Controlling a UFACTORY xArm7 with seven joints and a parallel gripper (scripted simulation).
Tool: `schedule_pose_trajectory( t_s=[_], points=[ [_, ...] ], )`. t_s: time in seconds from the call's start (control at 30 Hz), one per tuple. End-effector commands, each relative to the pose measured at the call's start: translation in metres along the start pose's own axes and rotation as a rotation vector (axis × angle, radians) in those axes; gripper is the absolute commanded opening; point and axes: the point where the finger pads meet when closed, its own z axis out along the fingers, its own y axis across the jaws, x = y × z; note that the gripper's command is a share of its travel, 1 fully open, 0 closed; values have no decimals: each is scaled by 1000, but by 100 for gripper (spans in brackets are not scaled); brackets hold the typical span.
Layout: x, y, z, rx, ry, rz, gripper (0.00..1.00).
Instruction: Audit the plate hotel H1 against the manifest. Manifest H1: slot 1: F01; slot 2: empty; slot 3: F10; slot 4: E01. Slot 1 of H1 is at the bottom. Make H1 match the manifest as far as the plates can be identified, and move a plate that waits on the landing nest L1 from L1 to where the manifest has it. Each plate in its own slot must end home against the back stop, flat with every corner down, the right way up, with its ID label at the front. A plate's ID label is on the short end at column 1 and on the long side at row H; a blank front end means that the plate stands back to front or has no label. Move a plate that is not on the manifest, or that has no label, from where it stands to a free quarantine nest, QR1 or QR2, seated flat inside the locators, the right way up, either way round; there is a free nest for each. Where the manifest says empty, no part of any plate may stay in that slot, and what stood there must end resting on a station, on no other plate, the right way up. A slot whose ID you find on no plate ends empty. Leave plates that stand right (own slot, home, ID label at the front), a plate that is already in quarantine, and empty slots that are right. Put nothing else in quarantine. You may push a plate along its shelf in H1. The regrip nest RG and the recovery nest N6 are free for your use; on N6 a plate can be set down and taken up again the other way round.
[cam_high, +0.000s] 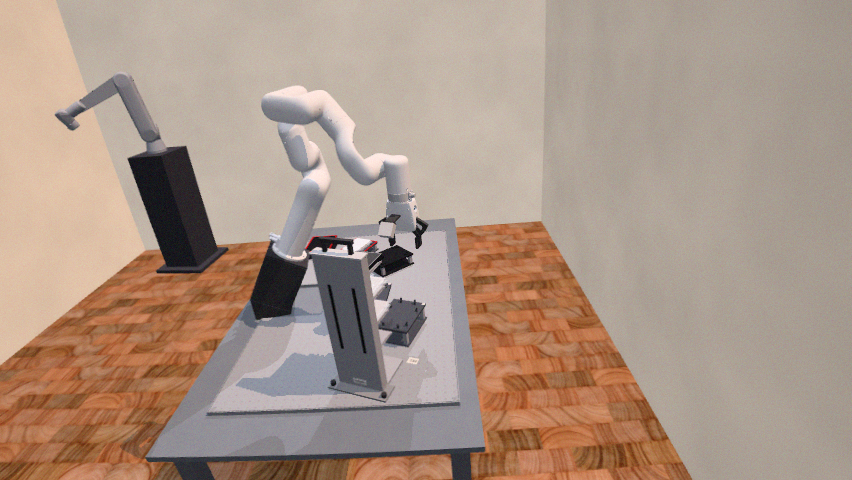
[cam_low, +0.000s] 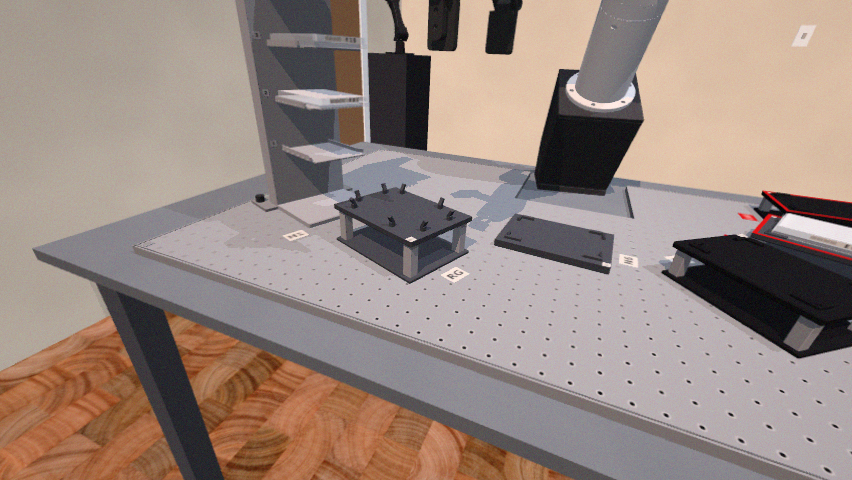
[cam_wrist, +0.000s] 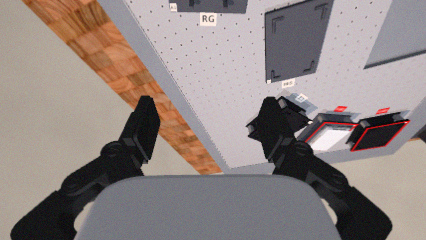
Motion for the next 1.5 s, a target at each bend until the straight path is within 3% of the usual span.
schedule_pose_trajectory(
  t_s=[0.0,0.17,1.47],
  points=[
    [0,-1,0,3,0,0,100],
    [0,-1,0,3,0,0,100],
    [0,-1,57,3,0,0,100]
  ],
)
